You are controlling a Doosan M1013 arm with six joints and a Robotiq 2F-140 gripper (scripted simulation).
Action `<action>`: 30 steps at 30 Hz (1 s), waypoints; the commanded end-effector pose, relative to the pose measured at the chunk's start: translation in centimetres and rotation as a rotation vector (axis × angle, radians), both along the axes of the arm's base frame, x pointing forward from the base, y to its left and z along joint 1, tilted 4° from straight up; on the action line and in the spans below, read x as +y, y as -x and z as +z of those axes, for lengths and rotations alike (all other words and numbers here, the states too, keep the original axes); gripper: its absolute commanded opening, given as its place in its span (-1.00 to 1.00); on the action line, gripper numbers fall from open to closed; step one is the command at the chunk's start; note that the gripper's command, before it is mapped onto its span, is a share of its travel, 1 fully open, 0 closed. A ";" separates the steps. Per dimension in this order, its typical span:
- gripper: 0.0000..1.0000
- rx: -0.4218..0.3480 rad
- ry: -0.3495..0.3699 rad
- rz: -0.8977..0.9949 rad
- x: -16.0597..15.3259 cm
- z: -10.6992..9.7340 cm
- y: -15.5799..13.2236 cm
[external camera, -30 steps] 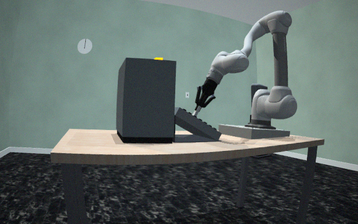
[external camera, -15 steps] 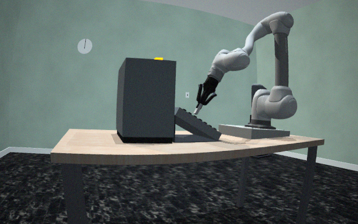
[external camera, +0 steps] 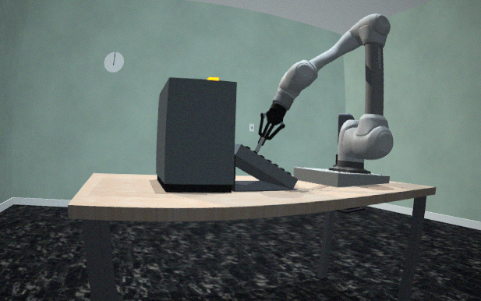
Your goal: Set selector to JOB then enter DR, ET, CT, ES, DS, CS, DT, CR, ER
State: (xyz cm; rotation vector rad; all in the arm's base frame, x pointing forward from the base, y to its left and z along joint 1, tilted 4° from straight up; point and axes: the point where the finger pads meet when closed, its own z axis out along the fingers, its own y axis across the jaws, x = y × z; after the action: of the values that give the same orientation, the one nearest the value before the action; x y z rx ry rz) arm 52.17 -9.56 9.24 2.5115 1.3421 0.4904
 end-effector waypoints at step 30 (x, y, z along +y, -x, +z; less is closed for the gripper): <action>-0.33 -0.072 -0.464 -1.023 -8.5 1.2 1.3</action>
State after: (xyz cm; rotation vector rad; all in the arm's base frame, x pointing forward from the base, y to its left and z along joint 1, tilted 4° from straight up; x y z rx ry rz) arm 50.82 -18.04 10.43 3.0349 -0.2172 0.6602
